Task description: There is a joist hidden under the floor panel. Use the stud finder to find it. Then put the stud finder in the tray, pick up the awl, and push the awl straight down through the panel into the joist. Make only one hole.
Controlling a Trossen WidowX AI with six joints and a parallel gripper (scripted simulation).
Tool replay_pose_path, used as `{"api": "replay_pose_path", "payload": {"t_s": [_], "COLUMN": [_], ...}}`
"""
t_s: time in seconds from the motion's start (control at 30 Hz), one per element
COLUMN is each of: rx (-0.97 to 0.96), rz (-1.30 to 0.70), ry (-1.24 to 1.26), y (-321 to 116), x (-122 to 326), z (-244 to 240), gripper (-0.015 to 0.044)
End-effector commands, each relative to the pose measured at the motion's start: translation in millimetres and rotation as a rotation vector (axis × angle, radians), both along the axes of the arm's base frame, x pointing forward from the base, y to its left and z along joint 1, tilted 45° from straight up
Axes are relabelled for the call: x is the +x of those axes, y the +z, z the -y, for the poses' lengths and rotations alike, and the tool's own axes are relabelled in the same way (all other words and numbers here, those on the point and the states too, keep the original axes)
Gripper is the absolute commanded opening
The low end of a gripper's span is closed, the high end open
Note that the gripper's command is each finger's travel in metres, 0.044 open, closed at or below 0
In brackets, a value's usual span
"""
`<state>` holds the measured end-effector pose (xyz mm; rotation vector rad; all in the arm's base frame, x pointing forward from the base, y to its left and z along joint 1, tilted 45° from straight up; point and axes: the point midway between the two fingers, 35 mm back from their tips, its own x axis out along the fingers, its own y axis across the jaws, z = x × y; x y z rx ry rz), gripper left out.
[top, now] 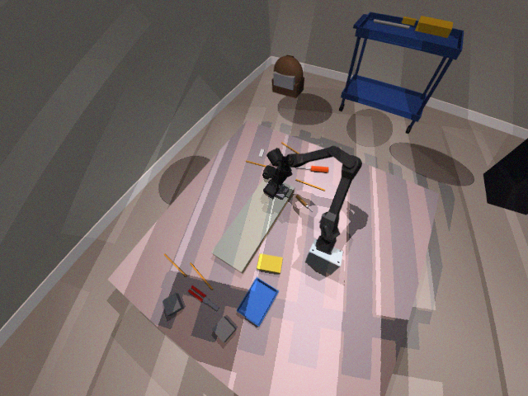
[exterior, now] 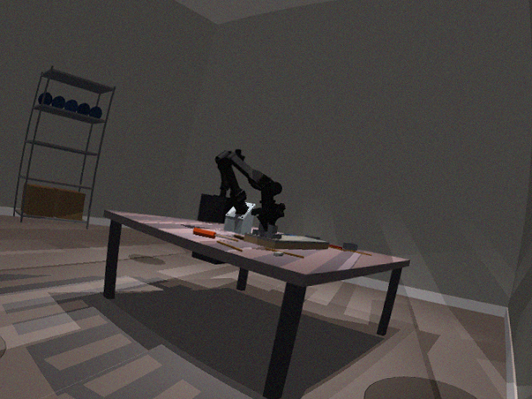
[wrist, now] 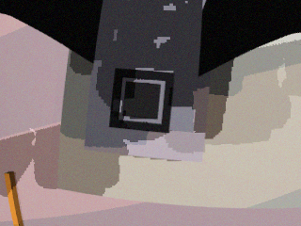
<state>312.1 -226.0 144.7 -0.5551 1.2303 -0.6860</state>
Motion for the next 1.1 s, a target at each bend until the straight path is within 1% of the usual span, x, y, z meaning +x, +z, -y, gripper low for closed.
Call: {"api": "replay_pose_path", "payload": {"t_s": [0.0,0.17,0.63,0.83,1.07], "rx": [0.000,0.005,0.004,0.013,0.066], "rz": [0.000,-0.001,-0.003,-0.016,-0.105], "ry": [-0.001,-0.001,0.000,0.022,0.159], "y": [0.2,13.1,71.1,66.0,27.1], "x": [0.3,4.6,7.9,13.4,44.3], "z": [-0.9,-13.4,-67.5,-74.1,-116.1], "gripper": [0.0000,0.0000,0.0000,0.0000,0.0000]}}
